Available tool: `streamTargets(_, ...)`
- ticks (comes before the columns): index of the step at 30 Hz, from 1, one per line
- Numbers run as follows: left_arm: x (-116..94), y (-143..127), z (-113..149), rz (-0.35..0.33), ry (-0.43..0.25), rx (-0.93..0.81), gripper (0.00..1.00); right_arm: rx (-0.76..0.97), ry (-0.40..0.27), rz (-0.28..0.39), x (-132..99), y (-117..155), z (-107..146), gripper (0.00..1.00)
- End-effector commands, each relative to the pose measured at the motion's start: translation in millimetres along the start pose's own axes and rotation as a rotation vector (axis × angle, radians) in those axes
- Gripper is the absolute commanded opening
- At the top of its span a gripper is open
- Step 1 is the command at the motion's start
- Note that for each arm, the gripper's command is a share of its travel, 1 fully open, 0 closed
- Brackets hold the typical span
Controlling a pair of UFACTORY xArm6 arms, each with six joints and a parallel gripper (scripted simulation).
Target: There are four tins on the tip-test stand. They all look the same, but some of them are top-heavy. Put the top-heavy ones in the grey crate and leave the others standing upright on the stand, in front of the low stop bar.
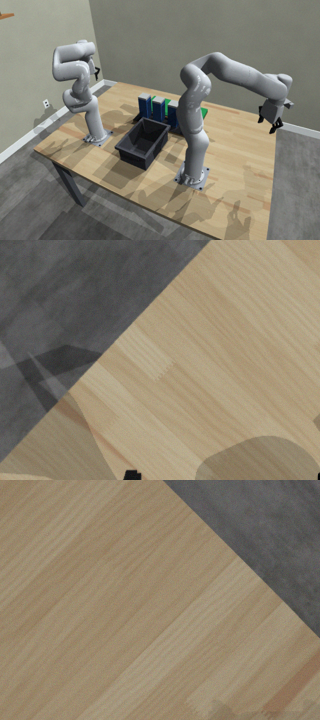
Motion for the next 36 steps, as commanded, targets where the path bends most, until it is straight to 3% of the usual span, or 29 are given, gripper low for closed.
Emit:
streamTargets(1, -2, 2, 1, 0.000, 0.004, 0.003, 1.00, 0.000, 0.004, 0.000, -2, 0, -1, 1.00)
streamTargets(10, -11, 38, 42, 0.001, 0.004, 0.077, 1.00, 0.000, 0.004, 0.000, -2, 0, -1, 1.00)
streamTargets(20, -11, 42, 46, 0.001, 0.005, 0.087, 1.00, 0.000, 0.004, 0.000, -2, 0, -1, 1.00)
streamTargets(27, -19, 74, 83, 0.002, 0.005, 0.154, 1.00, 0.000, 0.004, 0.000, -2, 0, -1, 1.00)
streamTargets(36, -20, 76, 85, 0.002, 0.005, 0.156, 1.00, 0.000, 0.004, 0.000, -2, 0, -1, 1.00)
Point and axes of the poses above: on each arm, the point where the finger pads meet when closed, its own x axis out along the fingers, its own y axis across the jaws, z = x × y, the point moved 4 cm from there along -x, back along the fingers, and after that the axes turned 1 degree about -x, right-handed, at the moved point
